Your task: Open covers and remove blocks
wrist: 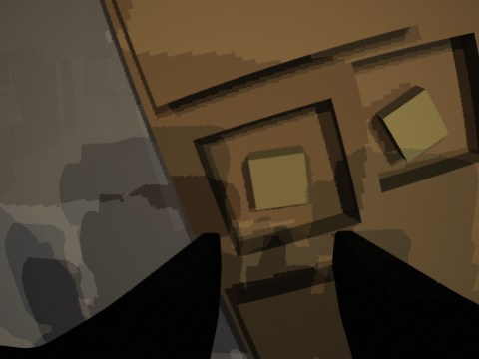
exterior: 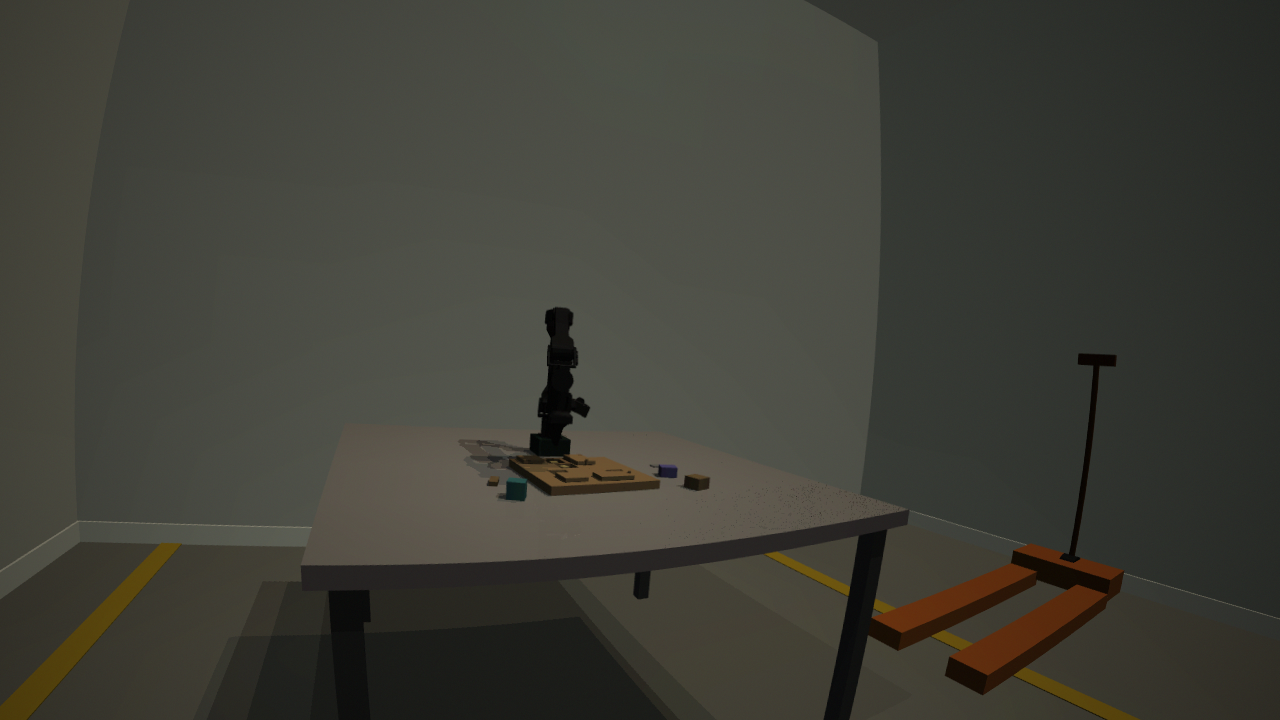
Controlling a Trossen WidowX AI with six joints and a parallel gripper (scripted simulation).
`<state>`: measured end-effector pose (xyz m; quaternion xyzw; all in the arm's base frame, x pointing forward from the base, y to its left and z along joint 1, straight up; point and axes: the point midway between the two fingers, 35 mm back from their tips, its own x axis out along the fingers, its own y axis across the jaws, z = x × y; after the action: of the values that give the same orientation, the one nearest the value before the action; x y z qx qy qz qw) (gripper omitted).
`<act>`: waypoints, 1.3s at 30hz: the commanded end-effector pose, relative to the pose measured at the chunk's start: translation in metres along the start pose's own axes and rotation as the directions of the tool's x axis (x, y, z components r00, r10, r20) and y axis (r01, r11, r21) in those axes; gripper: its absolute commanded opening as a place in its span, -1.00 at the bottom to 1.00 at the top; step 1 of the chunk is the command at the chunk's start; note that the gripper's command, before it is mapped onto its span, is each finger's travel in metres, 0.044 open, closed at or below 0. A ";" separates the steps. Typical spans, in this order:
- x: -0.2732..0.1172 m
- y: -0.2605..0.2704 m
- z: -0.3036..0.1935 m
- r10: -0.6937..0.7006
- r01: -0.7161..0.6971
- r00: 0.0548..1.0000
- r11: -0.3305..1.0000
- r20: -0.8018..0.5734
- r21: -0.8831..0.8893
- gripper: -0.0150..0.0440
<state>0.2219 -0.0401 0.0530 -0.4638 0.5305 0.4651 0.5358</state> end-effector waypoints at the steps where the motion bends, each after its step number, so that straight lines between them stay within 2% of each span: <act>1: -0.013 -0.003 -0.001 -0.014 0.014 1.000 0.992 -0.003 -0.123 0.00; 15: -0.008 -0.003 -0.001 -0.014 0.014 1.000 0.992 -0.003 -0.124 0.00; 39: -0.002 -0.003 -0.001 -0.014 0.015 1.000 0.974 -0.004 0.226 0.00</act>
<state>0.2258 -0.0412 0.0564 -0.4196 0.5649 0.4134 0.5778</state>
